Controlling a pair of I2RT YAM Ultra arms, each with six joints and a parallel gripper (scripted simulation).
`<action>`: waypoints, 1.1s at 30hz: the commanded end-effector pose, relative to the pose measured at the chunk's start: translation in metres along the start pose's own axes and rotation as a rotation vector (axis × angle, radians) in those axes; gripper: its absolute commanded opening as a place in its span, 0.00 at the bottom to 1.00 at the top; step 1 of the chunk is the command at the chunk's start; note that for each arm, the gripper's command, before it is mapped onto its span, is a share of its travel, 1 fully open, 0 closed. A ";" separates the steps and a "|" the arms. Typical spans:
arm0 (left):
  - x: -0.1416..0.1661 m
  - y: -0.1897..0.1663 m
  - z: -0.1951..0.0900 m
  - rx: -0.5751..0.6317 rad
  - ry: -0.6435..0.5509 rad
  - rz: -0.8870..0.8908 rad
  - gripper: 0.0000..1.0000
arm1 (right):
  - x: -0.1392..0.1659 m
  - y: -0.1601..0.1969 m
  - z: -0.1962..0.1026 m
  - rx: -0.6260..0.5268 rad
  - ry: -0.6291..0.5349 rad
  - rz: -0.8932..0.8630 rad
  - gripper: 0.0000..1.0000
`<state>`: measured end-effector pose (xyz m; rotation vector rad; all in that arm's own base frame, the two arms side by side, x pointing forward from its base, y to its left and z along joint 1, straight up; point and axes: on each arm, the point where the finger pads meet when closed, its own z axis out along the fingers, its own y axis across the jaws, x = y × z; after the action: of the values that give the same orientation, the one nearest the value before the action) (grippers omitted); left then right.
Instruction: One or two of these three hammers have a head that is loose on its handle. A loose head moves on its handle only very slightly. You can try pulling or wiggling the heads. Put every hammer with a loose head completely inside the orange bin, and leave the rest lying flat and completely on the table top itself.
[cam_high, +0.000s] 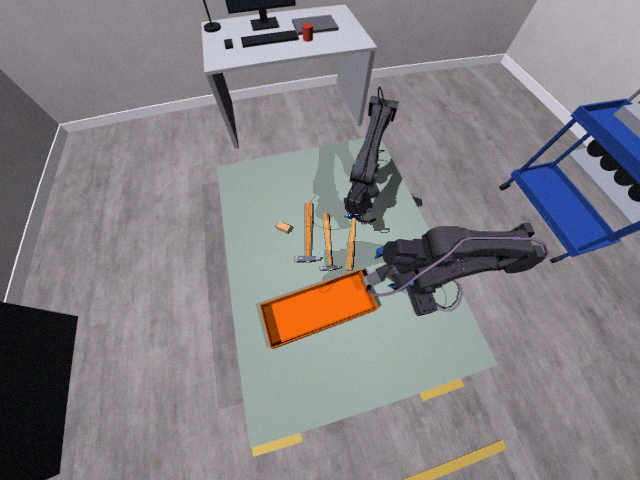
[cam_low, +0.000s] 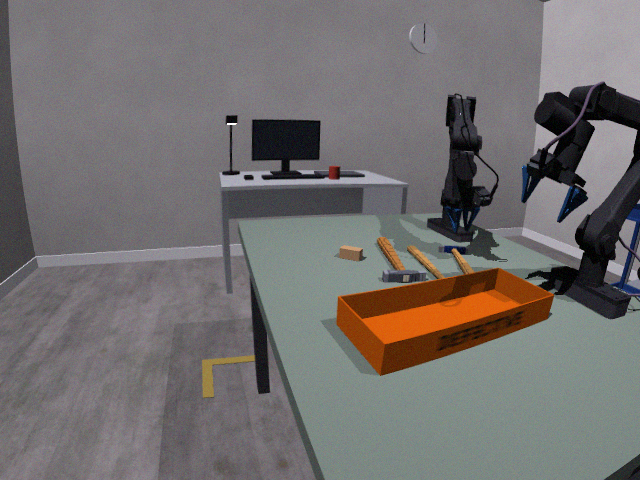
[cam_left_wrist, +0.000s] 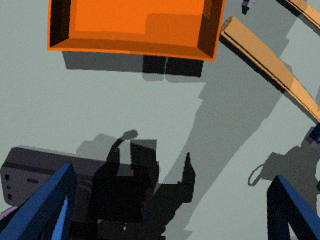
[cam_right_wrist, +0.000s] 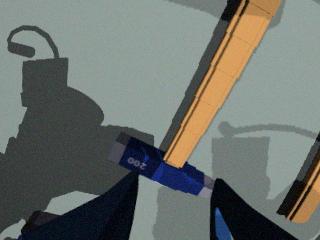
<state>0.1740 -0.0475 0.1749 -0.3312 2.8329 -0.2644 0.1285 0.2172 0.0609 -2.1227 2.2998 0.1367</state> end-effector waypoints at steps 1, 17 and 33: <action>-0.001 -0.001 -0.001 0.002 -0.005 0.001 1.00 | 0.015 0.007 -0.002 0.015 0.043 -0.243 0.41; -0.027 -0.021 0.020 0.013 -0.018 -0.251 0.50 | 0.020 0.027 0.022 0.016 0.061 -0.886 0.41; -0.032 -0.090 0.133 -0.099 0.119 -0.817 0.50 | 0.022 0.038 0.038 0.035 0.078 -1.248 0.41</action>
<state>0.2401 -0.1276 0.0900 -1.2513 2.8338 -0.2883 0.0842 0.1928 0.0208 -3.0784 0.7711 0.0091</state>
